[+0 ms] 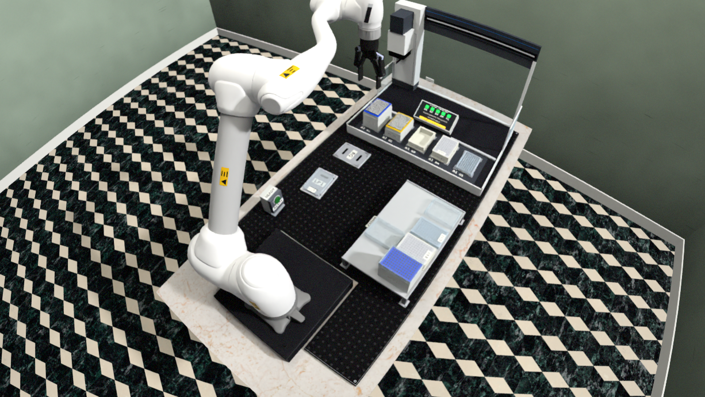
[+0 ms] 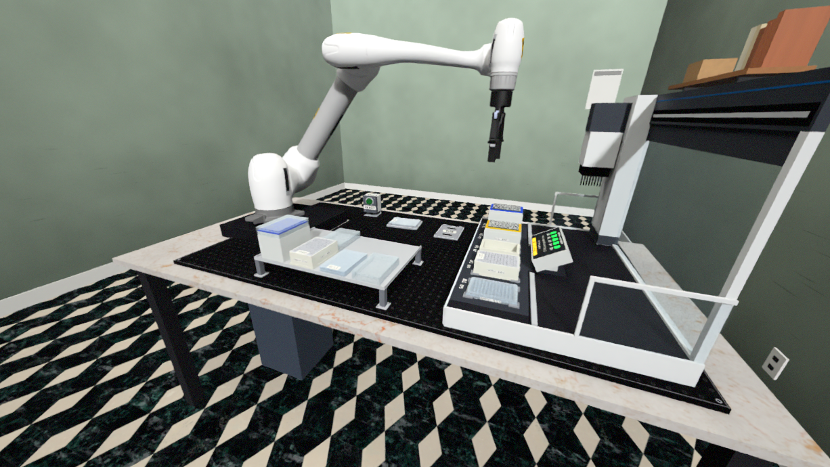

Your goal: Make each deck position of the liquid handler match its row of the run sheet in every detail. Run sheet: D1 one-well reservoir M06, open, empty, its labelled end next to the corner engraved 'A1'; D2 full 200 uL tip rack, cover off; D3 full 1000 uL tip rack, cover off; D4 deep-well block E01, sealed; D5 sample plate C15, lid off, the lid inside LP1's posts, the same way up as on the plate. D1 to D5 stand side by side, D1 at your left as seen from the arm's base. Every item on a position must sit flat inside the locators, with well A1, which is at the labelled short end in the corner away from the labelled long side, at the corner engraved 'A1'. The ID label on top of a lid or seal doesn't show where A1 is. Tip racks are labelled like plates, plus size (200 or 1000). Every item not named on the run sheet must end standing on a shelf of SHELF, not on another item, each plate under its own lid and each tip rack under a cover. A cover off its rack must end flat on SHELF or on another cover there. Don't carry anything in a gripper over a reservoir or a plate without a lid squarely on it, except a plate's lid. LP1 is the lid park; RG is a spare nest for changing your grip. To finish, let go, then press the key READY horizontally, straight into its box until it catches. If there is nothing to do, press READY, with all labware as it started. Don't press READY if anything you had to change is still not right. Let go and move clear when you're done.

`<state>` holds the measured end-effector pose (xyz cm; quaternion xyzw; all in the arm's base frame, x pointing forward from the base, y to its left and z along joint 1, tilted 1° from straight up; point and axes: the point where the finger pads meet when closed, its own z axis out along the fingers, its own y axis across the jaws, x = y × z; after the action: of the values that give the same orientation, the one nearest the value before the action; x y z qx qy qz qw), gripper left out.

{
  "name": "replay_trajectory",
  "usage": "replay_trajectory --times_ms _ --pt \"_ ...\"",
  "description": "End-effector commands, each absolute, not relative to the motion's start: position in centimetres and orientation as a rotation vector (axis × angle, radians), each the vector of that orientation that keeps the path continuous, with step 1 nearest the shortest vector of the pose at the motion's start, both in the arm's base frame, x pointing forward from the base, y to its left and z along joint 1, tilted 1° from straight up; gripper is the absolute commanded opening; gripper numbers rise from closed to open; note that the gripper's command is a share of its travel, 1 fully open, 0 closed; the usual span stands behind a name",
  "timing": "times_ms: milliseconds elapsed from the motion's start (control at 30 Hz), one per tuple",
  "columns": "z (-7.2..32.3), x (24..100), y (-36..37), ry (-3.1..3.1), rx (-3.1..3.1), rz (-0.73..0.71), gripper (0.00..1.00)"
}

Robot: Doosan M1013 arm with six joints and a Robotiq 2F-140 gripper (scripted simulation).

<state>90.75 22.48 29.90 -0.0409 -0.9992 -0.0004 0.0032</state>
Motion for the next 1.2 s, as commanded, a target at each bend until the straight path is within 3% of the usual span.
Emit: replay_trajectory --times_ms 0,433,1167 --pt "30.1 92.6 22.5 -3.133 -0.013 -0.003 0.66" --pt "30.0 98.0 22.4 -3.133 0.026 -0.003 0.66" --pt "28.7 97.9 22.4 -3.133 0.026 -0.003 0.66"
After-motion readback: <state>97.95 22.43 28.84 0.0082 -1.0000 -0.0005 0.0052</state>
